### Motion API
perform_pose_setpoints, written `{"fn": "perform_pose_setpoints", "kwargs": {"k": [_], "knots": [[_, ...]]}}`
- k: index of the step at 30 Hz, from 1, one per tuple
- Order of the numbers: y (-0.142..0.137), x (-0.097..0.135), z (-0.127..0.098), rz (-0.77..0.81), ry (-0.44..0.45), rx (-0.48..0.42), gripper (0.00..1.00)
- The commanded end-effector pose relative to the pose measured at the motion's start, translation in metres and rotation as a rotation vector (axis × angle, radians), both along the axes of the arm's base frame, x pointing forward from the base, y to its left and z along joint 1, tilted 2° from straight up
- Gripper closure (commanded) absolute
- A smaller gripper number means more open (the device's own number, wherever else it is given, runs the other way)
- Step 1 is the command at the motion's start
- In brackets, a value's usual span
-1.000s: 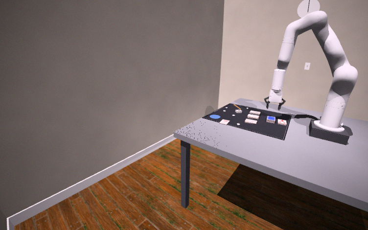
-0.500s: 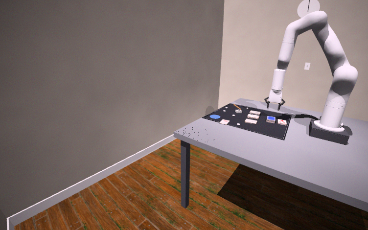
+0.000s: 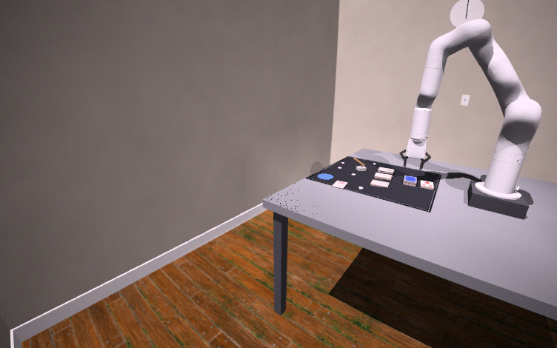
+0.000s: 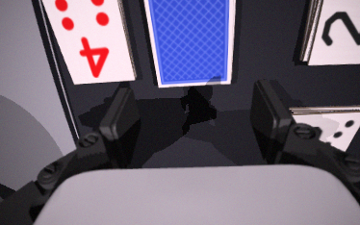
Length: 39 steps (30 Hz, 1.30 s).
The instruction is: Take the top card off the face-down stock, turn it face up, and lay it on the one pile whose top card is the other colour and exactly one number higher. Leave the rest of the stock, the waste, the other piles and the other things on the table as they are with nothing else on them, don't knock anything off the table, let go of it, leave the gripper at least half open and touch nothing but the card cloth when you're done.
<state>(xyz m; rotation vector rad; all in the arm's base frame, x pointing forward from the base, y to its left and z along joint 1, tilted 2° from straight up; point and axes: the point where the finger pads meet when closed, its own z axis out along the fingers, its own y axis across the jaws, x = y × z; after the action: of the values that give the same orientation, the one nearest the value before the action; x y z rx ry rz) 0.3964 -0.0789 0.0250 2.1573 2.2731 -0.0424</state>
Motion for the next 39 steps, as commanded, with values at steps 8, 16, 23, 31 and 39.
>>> {"fn": "perform_pose_setpoints", "kwargs": {"k": [8,16,23,31,39], "knots": [[0.000,0.000,-0.021,0.001,-0.001,0.000,0.14],[0.000,0.000,-0.031,0.001,-0.001,0.000,0.14],[0.000,0.000,-0.035,0.001,-0.001,0.000,0.14],[0.000,0.000,-0.037,0.001,-0.001,0.000,0.14],[0.000,0.000,-0.038,0.001,-0.001,0.000,0.14]]}}
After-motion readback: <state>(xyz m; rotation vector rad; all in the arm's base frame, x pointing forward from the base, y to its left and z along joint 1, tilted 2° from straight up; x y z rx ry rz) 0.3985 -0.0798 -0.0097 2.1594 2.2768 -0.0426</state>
